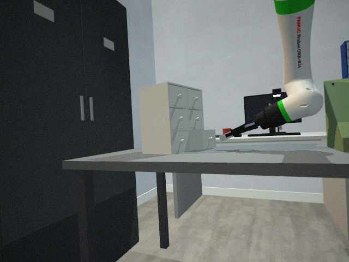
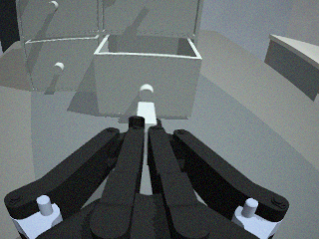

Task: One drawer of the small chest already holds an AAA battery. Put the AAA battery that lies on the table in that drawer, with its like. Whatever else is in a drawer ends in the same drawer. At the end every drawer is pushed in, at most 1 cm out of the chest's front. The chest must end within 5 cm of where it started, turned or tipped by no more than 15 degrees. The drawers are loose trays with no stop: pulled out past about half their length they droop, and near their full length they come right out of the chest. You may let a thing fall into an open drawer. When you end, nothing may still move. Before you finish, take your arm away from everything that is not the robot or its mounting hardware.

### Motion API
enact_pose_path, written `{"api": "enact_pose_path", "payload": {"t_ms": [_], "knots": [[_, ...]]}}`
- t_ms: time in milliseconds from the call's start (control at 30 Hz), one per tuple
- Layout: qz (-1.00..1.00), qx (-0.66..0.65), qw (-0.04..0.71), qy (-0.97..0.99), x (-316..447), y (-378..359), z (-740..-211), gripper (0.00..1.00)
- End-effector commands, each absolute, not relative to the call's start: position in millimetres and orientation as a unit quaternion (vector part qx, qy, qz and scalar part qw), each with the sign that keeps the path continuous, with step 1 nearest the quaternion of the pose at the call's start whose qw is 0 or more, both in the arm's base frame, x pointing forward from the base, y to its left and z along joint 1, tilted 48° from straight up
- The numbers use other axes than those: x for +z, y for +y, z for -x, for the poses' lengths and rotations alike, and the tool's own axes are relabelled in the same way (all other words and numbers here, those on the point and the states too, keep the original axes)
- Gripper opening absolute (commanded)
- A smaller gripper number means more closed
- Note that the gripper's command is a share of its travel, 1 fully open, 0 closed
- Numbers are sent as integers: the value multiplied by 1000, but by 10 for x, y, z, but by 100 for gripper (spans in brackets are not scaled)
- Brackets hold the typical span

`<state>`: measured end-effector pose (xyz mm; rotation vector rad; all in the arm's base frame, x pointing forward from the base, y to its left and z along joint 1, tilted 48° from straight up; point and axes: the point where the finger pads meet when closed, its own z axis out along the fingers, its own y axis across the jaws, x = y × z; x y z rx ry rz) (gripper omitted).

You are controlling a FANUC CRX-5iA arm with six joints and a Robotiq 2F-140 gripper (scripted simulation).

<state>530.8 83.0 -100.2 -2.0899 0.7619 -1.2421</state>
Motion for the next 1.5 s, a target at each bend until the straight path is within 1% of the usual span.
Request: {"api": "enact_pose_path", "payload": {"t_ms": [0,867,1467], "knots": [[785,-466,293,286,-1004,831,-5307,0],[785,-466,293,286,-1006,830,-5318,0],[785,-466,293,286,-1026,823,-5428,0]]}}
